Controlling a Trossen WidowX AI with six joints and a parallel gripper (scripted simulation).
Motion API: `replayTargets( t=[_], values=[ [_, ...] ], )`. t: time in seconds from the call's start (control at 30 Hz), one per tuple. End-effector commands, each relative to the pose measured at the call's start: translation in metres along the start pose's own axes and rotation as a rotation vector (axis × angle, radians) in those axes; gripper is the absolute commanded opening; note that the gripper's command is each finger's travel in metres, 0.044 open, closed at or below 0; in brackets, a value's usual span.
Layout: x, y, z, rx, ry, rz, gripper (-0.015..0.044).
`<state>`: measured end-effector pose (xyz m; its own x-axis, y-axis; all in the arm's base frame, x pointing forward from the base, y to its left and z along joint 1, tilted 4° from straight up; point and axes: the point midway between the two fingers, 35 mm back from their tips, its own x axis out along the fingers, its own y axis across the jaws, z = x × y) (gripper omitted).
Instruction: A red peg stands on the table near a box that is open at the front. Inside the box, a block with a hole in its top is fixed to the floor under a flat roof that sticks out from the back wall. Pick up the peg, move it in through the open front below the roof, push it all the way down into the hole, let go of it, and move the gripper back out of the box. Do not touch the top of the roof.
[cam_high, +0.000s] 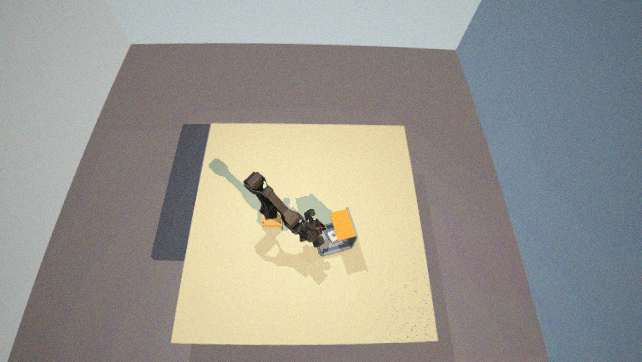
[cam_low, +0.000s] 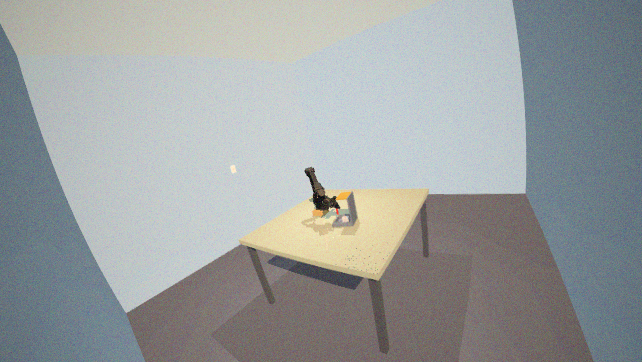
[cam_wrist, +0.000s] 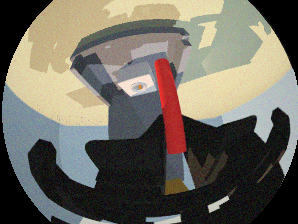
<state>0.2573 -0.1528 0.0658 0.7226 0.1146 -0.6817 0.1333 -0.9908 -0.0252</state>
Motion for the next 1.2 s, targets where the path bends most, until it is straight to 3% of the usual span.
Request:
replayTargets(
  t=[0.0,1.17],
  values=[
    [0.002,0.007,-0.001,-0.008,0.005,-0.002,0.0000],
    [0.035,0.032,-0.023,-0.009,0.013,0.000,0.0000]
  ],
)
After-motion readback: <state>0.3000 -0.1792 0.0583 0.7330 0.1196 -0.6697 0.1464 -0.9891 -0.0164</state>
